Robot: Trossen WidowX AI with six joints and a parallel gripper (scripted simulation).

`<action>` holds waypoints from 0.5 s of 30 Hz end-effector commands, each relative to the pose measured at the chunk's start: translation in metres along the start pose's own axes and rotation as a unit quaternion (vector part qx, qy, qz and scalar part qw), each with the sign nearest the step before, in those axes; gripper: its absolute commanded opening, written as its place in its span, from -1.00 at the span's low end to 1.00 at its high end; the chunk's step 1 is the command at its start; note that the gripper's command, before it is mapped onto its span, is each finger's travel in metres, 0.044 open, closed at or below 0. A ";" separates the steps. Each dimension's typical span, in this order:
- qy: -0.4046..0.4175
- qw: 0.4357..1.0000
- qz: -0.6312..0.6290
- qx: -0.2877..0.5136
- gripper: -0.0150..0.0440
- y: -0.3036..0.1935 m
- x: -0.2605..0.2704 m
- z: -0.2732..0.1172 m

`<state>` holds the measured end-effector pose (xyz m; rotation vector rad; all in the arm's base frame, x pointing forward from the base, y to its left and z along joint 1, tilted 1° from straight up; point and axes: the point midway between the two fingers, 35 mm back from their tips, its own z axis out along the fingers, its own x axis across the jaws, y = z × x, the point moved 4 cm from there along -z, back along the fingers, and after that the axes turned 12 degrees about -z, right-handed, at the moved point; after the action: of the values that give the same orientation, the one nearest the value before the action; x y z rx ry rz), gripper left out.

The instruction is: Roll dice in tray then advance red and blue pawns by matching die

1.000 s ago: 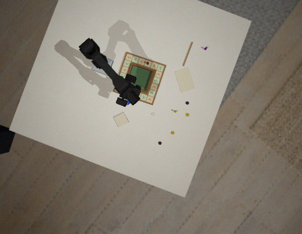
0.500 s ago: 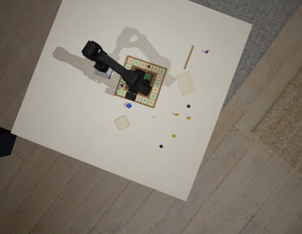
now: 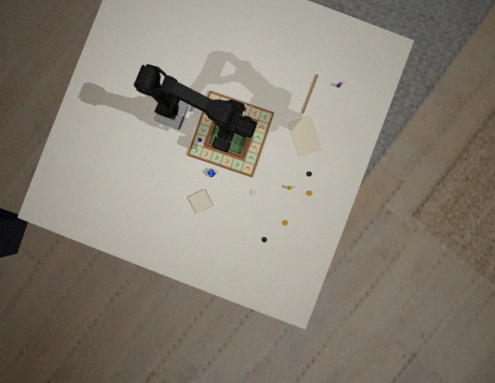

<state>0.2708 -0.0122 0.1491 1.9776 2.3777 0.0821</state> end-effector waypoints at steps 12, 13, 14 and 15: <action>-0.047 0.974 0.005 -0.223 -0.49 -0.014 0.002 0.010; -0.050 0.970 0.005 -0.239 -0.49 -0.015 0.002 0.010; -0.054 0.965 0.005 -0.255 -0.49 -0.016 0.002 0.011; -0.058 0.961 0.005 -0.271 -0.49 -0.018 0.003 0.012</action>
<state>0.2578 -0.0133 0.1386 1.7260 2.0560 0.4679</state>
